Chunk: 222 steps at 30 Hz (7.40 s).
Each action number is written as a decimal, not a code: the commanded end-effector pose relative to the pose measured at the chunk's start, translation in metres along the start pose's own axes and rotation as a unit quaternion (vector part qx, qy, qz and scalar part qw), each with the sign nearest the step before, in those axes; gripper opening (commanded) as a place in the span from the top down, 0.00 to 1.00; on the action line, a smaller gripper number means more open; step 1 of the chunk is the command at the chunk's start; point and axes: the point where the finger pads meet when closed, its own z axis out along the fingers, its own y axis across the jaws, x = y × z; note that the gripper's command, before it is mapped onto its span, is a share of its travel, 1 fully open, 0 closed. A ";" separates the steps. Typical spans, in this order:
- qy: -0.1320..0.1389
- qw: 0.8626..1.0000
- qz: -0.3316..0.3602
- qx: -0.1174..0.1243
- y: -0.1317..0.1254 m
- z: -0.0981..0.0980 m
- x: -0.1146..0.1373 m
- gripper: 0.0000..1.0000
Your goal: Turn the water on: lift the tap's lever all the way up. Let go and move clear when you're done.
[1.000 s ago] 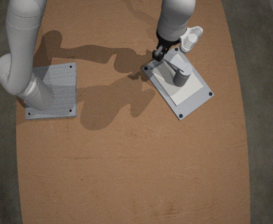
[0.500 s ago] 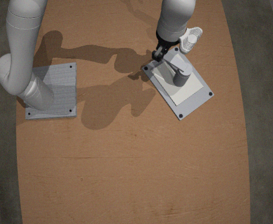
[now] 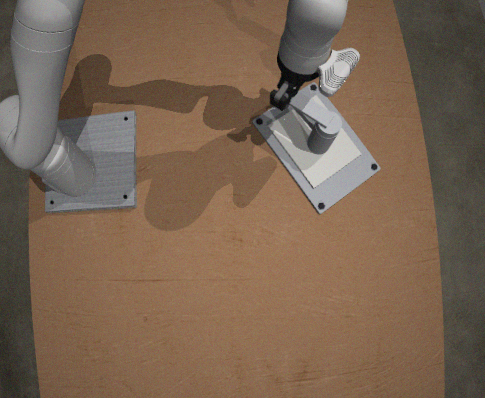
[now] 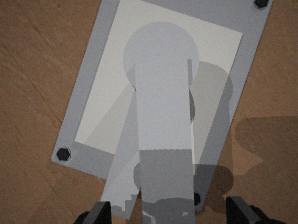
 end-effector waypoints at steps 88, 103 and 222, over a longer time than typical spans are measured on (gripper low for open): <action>0.001 1.000 -0.003 0.002 -0.001 0.001 0.005 0.29; 0.001 1.000 -0.003 0.002 -0.001 0.001 0.005 0.29; -0.001 1.000 -0.001 0.001 0.000 0.041 0.004 0.29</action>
